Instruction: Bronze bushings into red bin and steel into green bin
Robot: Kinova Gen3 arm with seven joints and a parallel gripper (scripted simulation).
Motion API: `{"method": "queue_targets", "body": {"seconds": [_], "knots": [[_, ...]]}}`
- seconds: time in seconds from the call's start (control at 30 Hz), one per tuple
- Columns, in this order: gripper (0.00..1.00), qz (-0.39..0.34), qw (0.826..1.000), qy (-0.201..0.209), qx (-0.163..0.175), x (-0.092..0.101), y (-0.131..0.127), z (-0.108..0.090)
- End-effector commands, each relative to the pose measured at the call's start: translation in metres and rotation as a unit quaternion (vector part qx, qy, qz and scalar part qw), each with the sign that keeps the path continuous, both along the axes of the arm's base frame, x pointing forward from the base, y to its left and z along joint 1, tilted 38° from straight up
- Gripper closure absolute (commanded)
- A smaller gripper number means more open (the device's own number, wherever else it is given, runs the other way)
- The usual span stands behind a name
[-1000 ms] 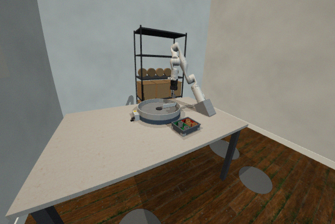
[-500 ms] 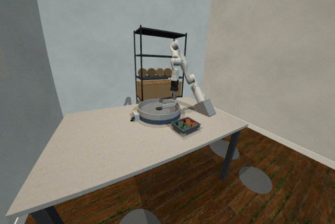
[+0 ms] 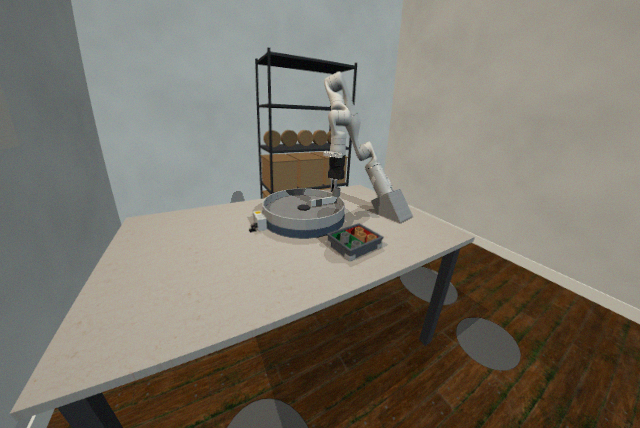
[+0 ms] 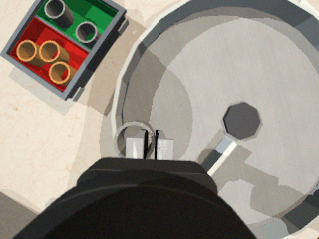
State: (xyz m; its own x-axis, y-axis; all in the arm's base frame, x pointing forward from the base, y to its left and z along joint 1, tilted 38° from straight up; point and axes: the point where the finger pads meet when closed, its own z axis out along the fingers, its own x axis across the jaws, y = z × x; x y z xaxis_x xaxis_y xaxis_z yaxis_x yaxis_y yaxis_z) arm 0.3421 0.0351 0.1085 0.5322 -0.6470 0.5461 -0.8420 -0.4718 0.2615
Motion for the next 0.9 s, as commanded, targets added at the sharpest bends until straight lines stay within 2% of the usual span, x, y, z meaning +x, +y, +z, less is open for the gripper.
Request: {"method": "queue_targets", "body": {"seconds": [0.0,0.03,0.2,0.3,0.4,0.47,0.53,0.63,0.8,0.87], "knots": [[1.0,-0.002,1.0,0.004,-0.004,0.004,0.009,-0.012],[1.0,-0.002,1.0,0.004,-0.004,0.004,0.009,-0.012],[1.0,-0.001,1.0,0.004,-0.004,0.03,0.051,-0.041],[1.0,-0.001,1.0,0.004,-0.004,0.03,0.051,-0.041],[1.0,-0.001,1.0,0.005,-0.004,0.046,0.076,-0.058],[1.0,-0.001,1.0,0.005,-0.004,0.046,0.076,-0.058],[1.0,-0.001,1.0,0.005,-0.004,0.056,0.093,-0.07],[1.0,-0.001,1.0,0.005,-0.004,0.056,0.093,-0.07],[1.0,-0.001,1.0,0.005,-0.004,0.082,0.134,-0.098],[1.0,-0.001,1.0,0.005,-0.004,0.082,0.134,-0.098]]}}
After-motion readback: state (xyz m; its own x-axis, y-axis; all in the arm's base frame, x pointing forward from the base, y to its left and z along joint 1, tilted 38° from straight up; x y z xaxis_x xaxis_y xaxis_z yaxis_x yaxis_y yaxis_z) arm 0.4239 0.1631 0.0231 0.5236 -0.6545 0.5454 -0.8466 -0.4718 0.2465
